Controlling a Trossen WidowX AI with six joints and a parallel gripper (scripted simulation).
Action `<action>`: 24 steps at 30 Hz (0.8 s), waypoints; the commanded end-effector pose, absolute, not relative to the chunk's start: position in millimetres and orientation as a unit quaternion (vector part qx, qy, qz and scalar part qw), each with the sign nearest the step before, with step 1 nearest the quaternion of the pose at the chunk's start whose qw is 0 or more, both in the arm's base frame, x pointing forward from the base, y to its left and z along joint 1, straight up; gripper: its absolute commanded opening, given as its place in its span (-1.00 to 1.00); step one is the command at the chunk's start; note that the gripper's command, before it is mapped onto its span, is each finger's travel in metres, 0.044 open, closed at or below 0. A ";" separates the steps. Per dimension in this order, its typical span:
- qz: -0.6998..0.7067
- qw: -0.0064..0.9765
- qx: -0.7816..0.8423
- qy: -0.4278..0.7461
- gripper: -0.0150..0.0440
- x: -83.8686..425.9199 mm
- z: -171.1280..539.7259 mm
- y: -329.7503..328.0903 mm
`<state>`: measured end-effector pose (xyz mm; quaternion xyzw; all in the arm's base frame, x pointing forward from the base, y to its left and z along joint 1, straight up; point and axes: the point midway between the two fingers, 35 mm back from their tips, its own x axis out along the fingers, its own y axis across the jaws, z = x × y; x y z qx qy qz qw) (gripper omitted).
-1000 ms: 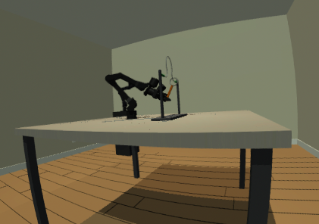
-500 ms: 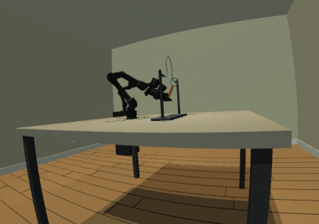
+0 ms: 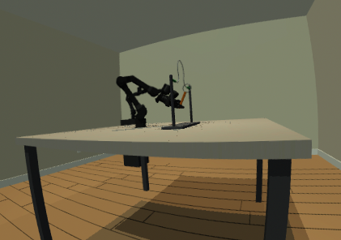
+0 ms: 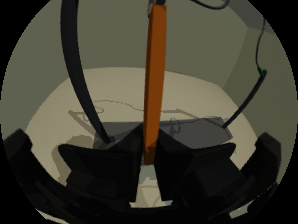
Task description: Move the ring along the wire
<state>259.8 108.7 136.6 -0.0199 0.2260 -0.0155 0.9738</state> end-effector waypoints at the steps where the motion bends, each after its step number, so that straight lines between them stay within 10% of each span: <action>1: -0.017 0.974 -0.017 0.224 -1.00 260.6 139.3 114.0; 24: -0.017 0.975 -0.017 0.223 -1.00 259.6 131.0 129.0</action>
